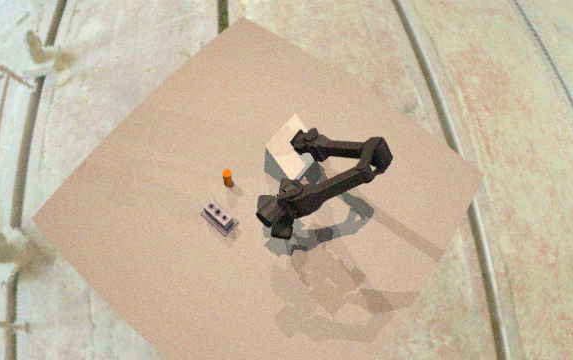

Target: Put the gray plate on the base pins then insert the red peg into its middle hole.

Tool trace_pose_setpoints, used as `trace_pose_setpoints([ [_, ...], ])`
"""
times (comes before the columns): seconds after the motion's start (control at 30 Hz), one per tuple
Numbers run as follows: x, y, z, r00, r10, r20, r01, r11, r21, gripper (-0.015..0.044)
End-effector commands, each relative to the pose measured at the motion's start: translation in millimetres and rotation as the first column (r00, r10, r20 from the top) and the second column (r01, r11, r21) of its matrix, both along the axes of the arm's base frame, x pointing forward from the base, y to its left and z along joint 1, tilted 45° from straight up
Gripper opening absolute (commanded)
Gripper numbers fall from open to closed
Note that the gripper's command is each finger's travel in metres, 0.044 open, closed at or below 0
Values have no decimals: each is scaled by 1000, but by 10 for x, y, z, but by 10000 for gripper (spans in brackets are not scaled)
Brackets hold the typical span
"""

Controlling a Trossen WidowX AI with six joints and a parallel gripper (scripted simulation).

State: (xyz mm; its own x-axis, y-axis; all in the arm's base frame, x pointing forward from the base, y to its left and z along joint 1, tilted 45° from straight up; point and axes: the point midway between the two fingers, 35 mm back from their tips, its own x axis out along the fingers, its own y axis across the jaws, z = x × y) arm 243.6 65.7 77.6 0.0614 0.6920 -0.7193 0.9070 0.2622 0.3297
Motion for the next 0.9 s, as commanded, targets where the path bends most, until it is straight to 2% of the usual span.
trace_pose_setpoints([
  [0.0,20,-119,114,1000,2,14,-1,1000,-7,0],
  [0.3,0,-327,310,1000,2,13,-2,1000,-4,0],
  [0.37,7,-243,215,1000,0,4,0,1000,0,0],
  [0.87,318,-497,86,1000,-1,7,1,1000,-7,0],
])
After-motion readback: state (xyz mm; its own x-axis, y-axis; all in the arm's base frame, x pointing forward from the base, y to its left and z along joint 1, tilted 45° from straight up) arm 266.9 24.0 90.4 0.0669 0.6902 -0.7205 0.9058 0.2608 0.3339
